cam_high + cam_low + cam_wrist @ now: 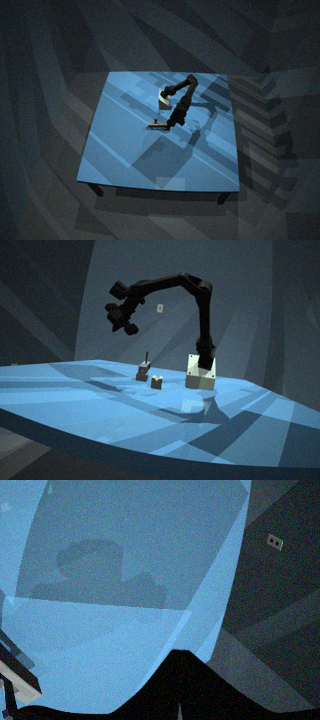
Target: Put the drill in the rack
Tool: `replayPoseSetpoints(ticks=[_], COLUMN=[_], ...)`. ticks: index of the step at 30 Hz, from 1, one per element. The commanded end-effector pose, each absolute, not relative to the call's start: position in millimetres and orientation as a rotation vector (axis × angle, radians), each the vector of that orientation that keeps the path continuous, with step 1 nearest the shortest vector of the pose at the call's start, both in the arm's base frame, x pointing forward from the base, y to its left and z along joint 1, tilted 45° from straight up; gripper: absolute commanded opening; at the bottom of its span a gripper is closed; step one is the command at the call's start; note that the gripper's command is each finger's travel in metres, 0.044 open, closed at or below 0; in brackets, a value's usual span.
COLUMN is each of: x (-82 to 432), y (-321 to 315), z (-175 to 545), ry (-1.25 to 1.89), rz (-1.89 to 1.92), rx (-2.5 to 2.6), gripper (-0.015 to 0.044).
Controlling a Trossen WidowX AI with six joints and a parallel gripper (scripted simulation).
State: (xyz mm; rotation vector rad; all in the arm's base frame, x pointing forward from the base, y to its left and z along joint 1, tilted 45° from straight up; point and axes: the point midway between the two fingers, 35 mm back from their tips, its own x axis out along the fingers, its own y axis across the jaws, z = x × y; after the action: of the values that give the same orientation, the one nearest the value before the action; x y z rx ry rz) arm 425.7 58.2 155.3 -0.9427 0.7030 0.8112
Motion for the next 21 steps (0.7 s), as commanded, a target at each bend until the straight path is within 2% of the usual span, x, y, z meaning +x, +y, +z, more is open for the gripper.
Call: replayPoseSetpoints(ticks=[1,6,11,21], x=[395.9,346.7,306.7,305.3], y=[25.4,-3.5,-18.4,-18.8], z=[98.0,48.9,29.4,29.0], ry=[0.974,1.281,1.487,1.494], rz=[0.868,0.876,0.822,0.819], rx=[-0.619,-0.12,0.367,0.387], gripper=[0.0,0.0,0.0,0.0])
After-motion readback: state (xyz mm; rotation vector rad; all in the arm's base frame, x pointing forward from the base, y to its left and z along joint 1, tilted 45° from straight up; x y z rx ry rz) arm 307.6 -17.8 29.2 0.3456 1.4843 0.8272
